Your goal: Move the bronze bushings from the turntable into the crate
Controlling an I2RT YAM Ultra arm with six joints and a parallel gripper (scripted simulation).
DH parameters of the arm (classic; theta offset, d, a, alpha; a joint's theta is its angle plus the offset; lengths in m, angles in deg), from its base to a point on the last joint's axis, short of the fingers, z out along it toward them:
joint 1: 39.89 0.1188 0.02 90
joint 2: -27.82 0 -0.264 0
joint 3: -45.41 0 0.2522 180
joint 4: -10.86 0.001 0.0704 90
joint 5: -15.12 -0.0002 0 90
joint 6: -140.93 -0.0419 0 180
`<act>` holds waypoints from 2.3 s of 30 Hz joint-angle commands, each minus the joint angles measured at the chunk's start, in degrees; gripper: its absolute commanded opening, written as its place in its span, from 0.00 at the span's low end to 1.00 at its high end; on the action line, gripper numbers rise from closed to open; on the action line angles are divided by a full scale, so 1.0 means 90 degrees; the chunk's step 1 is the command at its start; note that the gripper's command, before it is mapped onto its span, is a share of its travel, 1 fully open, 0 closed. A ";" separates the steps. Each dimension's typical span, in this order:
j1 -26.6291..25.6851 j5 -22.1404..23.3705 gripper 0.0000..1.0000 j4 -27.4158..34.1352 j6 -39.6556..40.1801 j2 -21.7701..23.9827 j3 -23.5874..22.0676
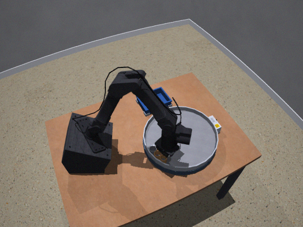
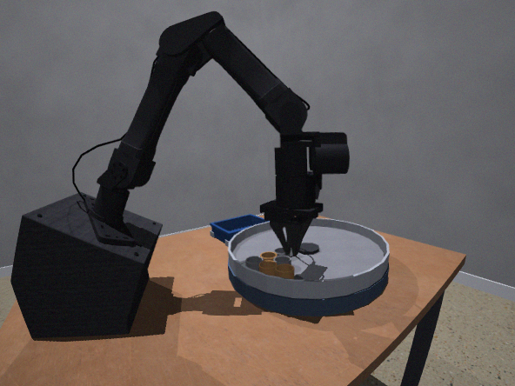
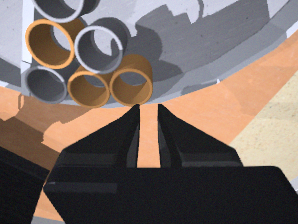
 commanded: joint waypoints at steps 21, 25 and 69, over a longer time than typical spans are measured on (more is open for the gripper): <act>-0.0007 0.0092 0.15 -0.0070 0.0054 0.0170 -0.0104; 0.0012 0.0091 0.15 -0.0038 0.0040 0.0181 -0.0075; 0.0044 0.0090 0.15 0.0006 0.0018 0.0176 0.0136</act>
